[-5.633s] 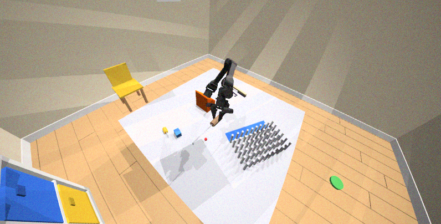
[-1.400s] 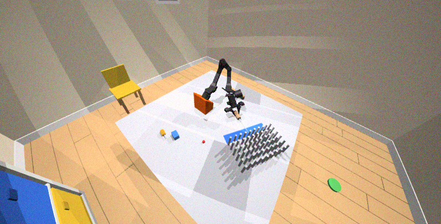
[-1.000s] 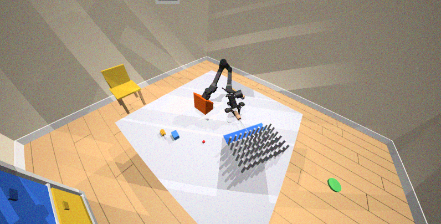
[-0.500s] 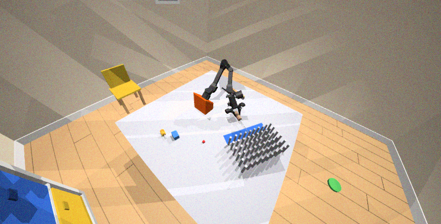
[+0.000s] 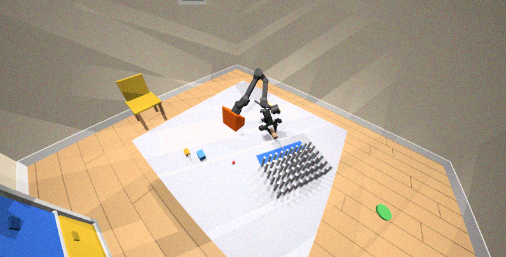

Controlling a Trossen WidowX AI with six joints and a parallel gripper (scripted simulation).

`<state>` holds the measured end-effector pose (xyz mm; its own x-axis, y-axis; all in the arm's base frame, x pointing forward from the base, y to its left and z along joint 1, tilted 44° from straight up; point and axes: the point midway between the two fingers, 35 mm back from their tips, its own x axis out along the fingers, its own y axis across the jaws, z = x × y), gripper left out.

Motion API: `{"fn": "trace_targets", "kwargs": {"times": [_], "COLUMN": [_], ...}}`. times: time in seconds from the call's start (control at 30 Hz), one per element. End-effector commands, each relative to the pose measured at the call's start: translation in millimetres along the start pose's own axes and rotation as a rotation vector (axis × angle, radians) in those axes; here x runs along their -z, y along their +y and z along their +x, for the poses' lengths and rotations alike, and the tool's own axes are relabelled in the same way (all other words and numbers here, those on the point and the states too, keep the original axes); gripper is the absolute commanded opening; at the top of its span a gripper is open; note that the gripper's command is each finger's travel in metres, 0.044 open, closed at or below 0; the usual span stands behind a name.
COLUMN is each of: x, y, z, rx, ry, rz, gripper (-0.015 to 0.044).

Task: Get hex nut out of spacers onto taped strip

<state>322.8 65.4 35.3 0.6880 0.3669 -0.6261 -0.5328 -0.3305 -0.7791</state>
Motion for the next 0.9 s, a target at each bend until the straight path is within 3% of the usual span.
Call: {"fn": "trace_targets", "kwargs": {"times": [0.0, 0.87], "x": [5.4, 17.7], "y": [-4.3, -4.8], "z": [1.1, 9.1], "rx": [0.012, 0.011], "ry": [0.008, 0.009], "rz": [-0.006, -0.007], "gripper": [0.0000, 0.0000]}}
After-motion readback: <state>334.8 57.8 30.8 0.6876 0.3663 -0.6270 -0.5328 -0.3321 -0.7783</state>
